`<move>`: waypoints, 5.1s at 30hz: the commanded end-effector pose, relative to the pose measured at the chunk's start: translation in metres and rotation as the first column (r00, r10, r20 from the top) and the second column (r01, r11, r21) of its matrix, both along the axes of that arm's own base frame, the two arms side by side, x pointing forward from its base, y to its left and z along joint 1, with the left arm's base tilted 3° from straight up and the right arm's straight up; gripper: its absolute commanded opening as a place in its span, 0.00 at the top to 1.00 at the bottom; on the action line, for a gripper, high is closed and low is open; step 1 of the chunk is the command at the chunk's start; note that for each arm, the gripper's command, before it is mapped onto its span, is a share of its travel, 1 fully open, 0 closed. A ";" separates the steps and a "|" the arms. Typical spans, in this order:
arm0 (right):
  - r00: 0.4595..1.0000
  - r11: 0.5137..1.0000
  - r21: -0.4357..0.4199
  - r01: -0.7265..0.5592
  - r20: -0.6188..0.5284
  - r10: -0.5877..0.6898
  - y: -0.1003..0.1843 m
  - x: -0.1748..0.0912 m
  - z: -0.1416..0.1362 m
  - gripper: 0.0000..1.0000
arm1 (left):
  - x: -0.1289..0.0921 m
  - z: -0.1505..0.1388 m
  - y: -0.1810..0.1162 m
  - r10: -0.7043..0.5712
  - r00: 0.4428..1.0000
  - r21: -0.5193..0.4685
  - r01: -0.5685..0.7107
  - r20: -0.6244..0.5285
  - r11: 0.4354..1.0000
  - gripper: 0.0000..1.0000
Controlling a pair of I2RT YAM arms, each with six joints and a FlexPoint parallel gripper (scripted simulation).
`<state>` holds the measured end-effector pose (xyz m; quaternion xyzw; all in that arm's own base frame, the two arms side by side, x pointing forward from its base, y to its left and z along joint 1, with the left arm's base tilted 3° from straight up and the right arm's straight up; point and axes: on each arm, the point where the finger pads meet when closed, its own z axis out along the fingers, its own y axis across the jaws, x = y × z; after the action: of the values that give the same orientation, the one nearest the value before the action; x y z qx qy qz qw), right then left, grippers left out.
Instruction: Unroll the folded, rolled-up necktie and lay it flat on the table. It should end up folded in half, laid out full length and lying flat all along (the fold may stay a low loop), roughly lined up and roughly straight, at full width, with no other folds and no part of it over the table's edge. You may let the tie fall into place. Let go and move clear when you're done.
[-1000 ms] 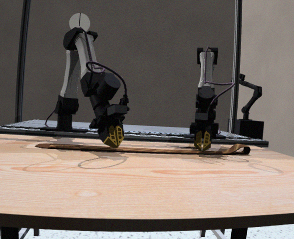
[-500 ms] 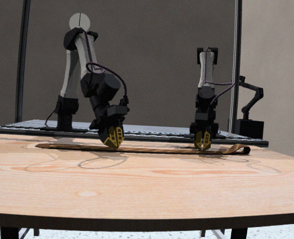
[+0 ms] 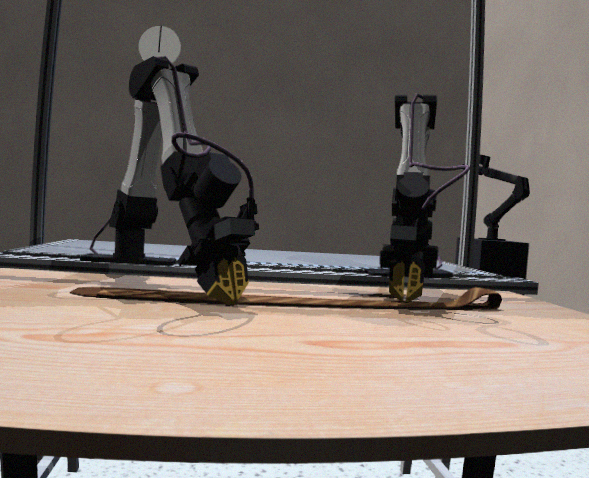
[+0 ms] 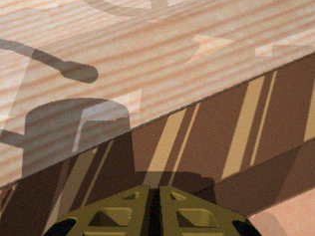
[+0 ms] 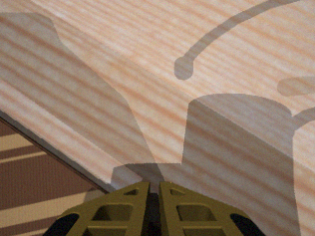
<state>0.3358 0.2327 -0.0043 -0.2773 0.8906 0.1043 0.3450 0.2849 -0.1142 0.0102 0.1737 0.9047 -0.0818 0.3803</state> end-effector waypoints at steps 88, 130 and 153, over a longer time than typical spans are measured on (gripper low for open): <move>0.999 0.999 -0.016 -0.036 -0.032 0.036 -0.002 -0.032 0.028 0.93 | -0.012 -0.015 0.006 0.005 0.998 0.018 -0.004 -0.056 1.000 0.93; 0.999 0.999 -0.016 -0.036 -0.032 0.036 -0.002 -0.032 0.076 0.93 | -0.012 -0.015 0.006 0.005 0.998 0.018 -0.004 -0.056 1.000 0.93; 0.999 0.999 -0.016 -0.036 -0.032 0.036 -0.002 -0.032 0.076 0.93 | -0.012 0.002 0.006 0.005 0.998 0.018 -0.004 -0.056 1.000 0.93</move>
<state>0.3051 0.2248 0.0612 -0.2929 0.8950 0.0985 0.3218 0.2758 -0.1107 0.0108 0.1747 0.9110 -0.0791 0.3651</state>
